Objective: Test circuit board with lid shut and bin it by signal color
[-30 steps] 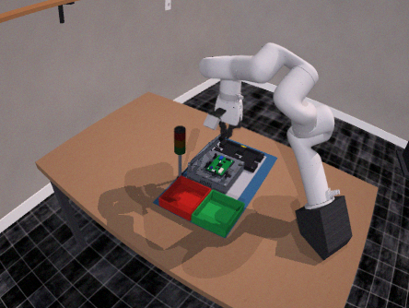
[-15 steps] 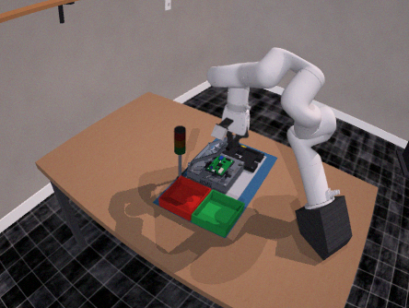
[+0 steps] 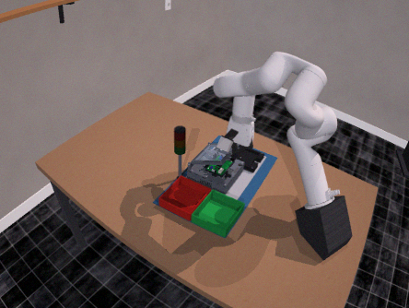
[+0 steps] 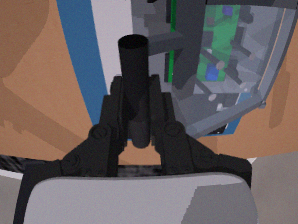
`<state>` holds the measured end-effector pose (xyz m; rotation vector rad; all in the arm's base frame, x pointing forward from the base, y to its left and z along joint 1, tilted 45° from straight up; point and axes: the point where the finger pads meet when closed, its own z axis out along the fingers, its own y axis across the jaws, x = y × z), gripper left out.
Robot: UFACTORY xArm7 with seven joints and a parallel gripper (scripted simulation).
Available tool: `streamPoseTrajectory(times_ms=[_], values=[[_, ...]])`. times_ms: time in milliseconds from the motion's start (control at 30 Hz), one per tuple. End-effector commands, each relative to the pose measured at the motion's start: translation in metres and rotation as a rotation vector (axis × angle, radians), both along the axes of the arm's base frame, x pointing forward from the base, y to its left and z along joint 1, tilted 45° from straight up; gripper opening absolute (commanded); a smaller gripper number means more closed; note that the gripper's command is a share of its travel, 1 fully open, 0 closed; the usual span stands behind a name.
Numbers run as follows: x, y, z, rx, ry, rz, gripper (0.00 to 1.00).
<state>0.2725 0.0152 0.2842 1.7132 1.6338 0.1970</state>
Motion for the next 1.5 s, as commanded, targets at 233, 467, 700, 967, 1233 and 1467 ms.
streamPoseTrajectory(times_ms=[233, 467, 700, 967, 1233, 1467], values=[[0.011, -0.013, -0.028, 0.0, -0.002, 0.002, 0.0], [0.015, -0.018, -0.038, 0.0, -0.002, 0.001, 0.0], [0.022, -0.024, -0.048, 0.0, -0.002, 0.001, 0.0], [0.026, -0.027, -0.054, 0.0, -0.002, 0.002, 0.0], [0.029, -0.029, -0.058, 0.0, -0.002, 0.002, 0.0], [0.031, -0.03, -0.06, 0.0, -0.002, 0.001, 0.0]])
